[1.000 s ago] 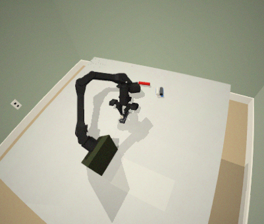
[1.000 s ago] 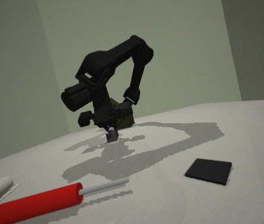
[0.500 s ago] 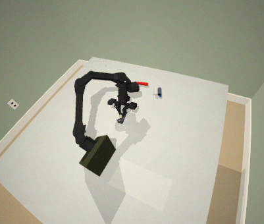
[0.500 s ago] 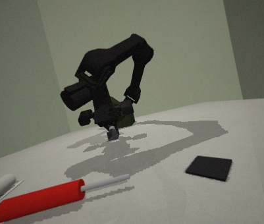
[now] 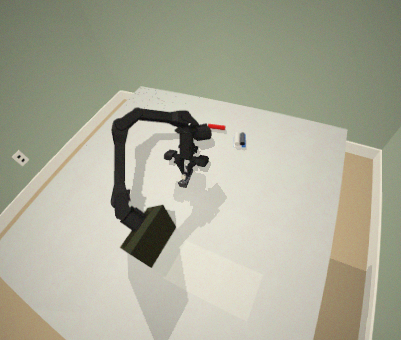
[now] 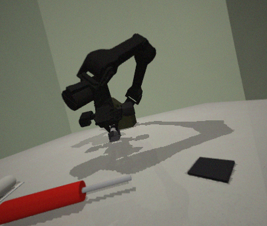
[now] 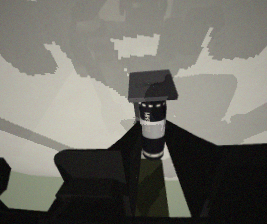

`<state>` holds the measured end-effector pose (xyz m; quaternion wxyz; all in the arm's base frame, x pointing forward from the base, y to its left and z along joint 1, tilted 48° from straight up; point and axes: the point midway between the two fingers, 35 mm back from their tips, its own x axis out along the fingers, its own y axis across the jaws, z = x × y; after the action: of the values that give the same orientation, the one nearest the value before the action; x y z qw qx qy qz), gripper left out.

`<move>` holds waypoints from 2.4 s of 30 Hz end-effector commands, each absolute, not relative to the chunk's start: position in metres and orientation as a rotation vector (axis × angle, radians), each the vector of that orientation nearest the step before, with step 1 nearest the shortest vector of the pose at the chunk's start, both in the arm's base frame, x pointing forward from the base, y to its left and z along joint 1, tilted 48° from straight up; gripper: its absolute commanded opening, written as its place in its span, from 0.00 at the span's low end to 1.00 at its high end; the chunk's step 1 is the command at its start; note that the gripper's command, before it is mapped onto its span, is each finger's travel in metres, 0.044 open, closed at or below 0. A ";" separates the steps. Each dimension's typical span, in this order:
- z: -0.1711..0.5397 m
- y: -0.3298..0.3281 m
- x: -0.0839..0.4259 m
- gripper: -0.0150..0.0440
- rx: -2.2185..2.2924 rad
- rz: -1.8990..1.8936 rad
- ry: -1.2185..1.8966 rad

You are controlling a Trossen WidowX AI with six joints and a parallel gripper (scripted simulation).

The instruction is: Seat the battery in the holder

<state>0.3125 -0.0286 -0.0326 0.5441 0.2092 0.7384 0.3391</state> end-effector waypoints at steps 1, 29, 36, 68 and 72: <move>-0.034 -0.028 0.315 0.39 0.506 0.791 1.720; -0.040 -0.026 0.312 0.39 0.544 0.727 1.596; -0.041 -0.025 0.311 0.39 0.553 0.712 1.565; -0.042 -0.021 0.305 0.39 0.584 0.653 1.430; -0.042 -0.021 0.304 0.39 0.587 0.645 1.412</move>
<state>0.3026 -0.0230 -0.0422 0.6677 0.2597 0.6369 0.2847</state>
